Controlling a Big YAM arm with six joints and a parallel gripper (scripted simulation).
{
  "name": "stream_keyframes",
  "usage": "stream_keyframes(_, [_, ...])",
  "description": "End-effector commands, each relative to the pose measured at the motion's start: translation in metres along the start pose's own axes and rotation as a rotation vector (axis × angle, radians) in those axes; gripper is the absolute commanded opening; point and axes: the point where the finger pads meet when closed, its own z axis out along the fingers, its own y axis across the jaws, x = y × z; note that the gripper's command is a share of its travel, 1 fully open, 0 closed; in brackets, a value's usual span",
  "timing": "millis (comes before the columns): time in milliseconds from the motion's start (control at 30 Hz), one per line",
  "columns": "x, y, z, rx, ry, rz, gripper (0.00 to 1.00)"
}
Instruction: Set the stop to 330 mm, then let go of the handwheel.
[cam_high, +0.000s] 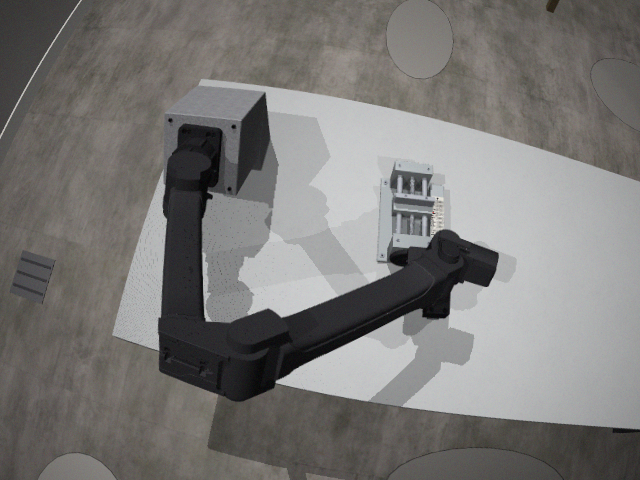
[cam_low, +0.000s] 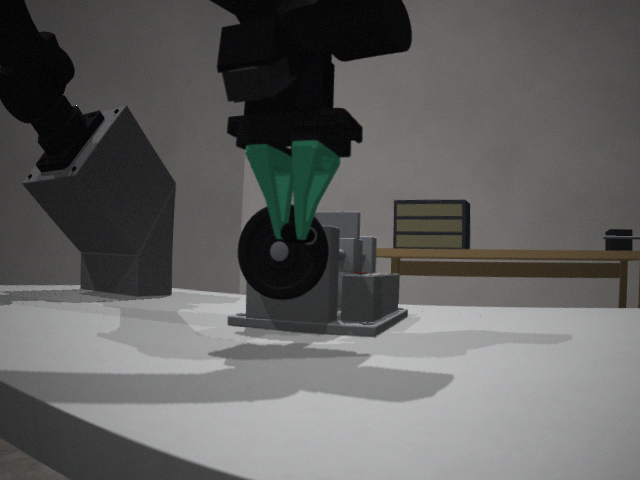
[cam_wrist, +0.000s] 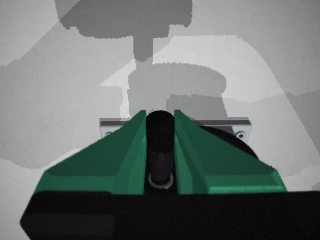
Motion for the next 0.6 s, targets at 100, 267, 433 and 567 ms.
stream_keyframes(100, [0.005, -0.001, 0.008, 0.002, 0.009, -0.006, 0.06])
stream_keyframes(267, [0.005, 0.007, -0.015, -0.040, 0.003, 0.015, 0.06])
stream_keyframes(433, [0.004, -0.001, -0.027, -0.034, 0.005, 0.001, 0.06])
stream_keyframes(567, [0.003, -0.007, -0.038, -0.033, 0.002, 0.001, 0.06])
